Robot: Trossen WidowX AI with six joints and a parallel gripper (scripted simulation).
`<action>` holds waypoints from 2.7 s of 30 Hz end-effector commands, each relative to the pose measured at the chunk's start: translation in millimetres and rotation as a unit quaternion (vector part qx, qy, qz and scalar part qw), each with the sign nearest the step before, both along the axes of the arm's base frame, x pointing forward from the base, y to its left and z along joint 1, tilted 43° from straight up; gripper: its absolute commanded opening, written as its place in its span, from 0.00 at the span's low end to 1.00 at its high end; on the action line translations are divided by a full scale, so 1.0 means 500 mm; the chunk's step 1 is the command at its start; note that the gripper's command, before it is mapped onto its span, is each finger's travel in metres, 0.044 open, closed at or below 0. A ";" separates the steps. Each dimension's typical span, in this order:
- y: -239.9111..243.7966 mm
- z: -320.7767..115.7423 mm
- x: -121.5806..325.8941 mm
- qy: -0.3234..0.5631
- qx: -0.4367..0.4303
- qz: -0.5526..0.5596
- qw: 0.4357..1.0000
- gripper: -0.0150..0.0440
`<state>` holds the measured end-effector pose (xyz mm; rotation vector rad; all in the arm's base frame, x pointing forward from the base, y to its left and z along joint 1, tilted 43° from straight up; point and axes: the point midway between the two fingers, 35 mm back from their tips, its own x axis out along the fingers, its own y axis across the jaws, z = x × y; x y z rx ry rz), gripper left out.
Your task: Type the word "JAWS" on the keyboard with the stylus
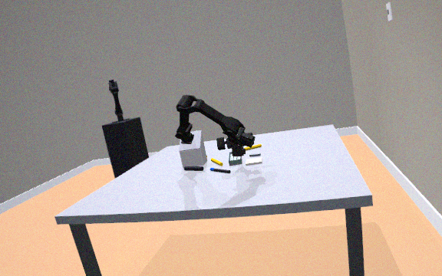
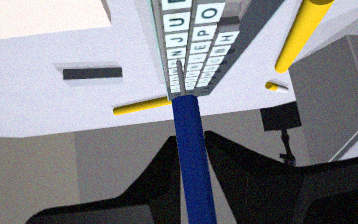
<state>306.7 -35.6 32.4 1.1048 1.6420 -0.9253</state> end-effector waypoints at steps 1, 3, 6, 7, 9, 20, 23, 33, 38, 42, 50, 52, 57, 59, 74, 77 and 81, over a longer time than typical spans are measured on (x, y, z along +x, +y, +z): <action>-0.001 -0.004 0.000 0.002 -0.001 0.002 1.000 0.39; -0.001 -0.004 0.000 0.002 -0.001 0.002 1.000 0.39; -0.001 -0.004 0.000 0.002 -0.001 0.002 1.000 0.39; -0.001 -0.004 0.000 0.002 -0.001 0.002 1.000 0.39; -0.001 -0.004 0.000 0.002 -0.001 0.002 1.000 0.39; -0.007 -0.007 0.000 0.002 -0.001 0.002 1.000 0.39; -0.008 -0.009 0.001 0.002 -0.001 0.002 1.000 0.39; -0.012 -0.012 0.001 0.002 -0.001 0.002 1.000 0.39; -0.013 -0.014 0.002 0.002 -0.001 0.002 1.000 0.39; -0.015 -0.016 0.002 0.002 -0.001 0.002 1.000 0.39; -0.016 -0.017 0.002 0.002 -0.001 0.002 1.000 0.39; -0.017 -0.018 0.003 0.002 -0.001 0.002 1.000 0.39; -0.019 -0.020 0.003 0.002 -0.001 0.002 1.000 0.39; -0.020 -0.021 0.003 0.002 -0.001 0.002 1.000 0.39; -0.027 -0.030 0.005 0.002 -0.001 0.002 1.000 0.39; -0.029 -0.031 0.005 0.002 -0.001 0.002 1.000 0.39; -0.027 -0.029 0.005 0.002 -0.001 0.002 1.000 0.39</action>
